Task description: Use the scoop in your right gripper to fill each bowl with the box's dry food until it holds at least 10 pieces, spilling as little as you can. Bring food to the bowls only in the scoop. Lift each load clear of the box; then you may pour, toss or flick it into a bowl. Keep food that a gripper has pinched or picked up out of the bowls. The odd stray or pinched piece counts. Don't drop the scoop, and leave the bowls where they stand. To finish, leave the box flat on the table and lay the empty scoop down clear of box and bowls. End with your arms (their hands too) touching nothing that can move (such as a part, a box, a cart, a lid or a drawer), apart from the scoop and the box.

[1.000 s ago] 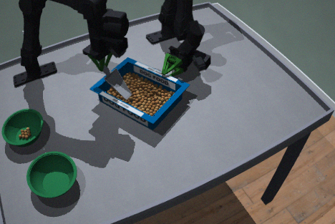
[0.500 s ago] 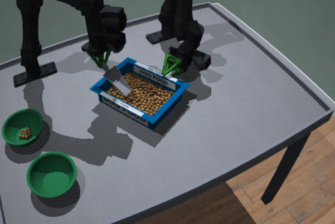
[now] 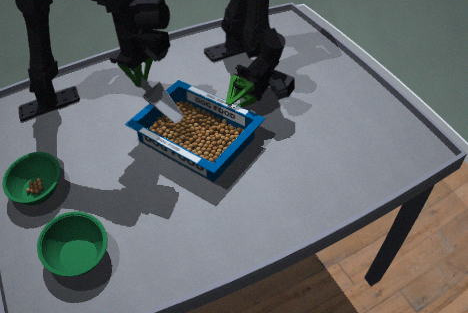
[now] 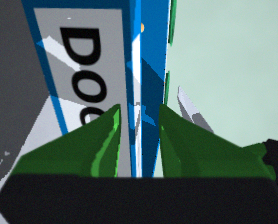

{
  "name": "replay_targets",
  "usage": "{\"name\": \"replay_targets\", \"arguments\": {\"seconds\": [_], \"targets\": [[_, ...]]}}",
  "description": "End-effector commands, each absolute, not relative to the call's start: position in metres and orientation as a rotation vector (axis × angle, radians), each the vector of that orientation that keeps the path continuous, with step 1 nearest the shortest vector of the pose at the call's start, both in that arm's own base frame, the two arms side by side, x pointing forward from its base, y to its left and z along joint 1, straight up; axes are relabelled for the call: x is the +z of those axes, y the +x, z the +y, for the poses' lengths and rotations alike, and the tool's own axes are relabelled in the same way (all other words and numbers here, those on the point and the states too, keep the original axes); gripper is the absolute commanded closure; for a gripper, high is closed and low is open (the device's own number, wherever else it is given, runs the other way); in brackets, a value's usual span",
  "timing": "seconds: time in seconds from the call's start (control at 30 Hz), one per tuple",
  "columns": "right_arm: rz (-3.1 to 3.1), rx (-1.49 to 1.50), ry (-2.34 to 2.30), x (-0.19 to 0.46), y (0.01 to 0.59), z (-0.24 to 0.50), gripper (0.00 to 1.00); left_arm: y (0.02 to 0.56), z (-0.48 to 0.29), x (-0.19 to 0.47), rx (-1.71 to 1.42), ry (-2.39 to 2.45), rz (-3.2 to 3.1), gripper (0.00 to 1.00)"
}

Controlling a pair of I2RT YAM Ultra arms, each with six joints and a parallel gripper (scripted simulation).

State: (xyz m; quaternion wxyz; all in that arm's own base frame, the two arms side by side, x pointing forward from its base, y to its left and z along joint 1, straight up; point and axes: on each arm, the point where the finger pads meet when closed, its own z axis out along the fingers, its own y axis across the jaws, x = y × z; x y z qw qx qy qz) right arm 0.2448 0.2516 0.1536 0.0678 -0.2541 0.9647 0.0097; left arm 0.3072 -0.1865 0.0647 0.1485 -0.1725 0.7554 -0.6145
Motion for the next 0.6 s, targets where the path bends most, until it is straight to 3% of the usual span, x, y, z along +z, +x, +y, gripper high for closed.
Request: {"name": "replay_targets", "arguments": {"seconds": [0.0,0.57], "targets": [[2.819,0.07,-0.727,0.169,0.249,0.257,1.0,0.318,-0.189,0.082,-1.768,-0.409,2.11,0.74],[2.726,0.101,-0.697,0.186,0.237,0.259,1.0,0.318,-0.189,0.082,-1.768,-0.409,2.11,0.74]]}}
